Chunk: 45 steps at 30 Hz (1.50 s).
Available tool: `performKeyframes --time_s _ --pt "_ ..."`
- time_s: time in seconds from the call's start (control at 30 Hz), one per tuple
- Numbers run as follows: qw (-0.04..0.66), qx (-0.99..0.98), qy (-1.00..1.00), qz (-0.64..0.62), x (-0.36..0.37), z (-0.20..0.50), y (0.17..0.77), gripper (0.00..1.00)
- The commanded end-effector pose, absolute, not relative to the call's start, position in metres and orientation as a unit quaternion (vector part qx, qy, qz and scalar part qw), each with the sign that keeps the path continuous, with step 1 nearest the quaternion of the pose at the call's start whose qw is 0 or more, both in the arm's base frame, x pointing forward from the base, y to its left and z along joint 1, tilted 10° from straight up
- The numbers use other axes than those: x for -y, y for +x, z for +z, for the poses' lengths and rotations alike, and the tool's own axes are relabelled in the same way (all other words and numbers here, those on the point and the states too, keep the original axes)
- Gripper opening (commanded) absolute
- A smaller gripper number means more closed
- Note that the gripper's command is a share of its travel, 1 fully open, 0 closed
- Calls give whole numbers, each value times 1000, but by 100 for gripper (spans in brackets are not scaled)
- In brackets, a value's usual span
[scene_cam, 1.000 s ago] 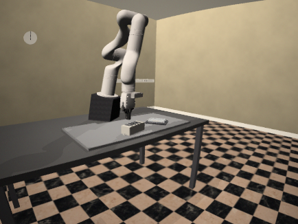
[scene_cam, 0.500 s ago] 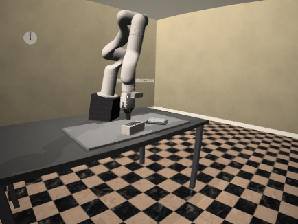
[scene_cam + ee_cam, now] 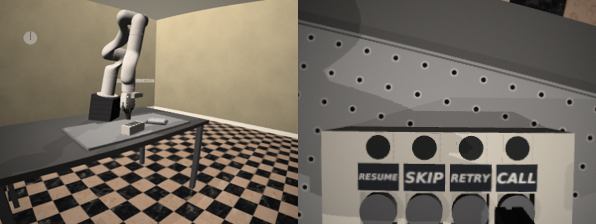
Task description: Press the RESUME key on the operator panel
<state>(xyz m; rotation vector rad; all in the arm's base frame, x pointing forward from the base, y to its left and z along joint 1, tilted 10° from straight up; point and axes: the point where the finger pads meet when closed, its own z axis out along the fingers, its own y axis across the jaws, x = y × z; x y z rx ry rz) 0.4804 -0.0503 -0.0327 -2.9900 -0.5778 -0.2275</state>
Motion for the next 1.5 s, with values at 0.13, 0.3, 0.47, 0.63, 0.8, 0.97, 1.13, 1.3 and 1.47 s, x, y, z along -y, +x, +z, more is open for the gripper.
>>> performKeyframes --time_s 0.13,0.3,0.47,0.63,0.8,0.97,1.13,1.3,1.47 --pt "44 189 -978 -75 50 -32 481 0" --pt "44 189 -978 -75 38 -26 475 0" --pt "44 189 -978 -75 18 -16 464 0" --pt "44 189 -978 -75 -2 -6 453 0" --pt "44 189 -978 -75 -14 0 447 0" --pt "44 189 -978 -75 -17 1 445 0" --pt "44 189 -978 -75 -17 1 445 0" --pt "44 189 -978 -75 -17 1 445 0" --pt "44 189 -978 -75 -18 -5 446 0"
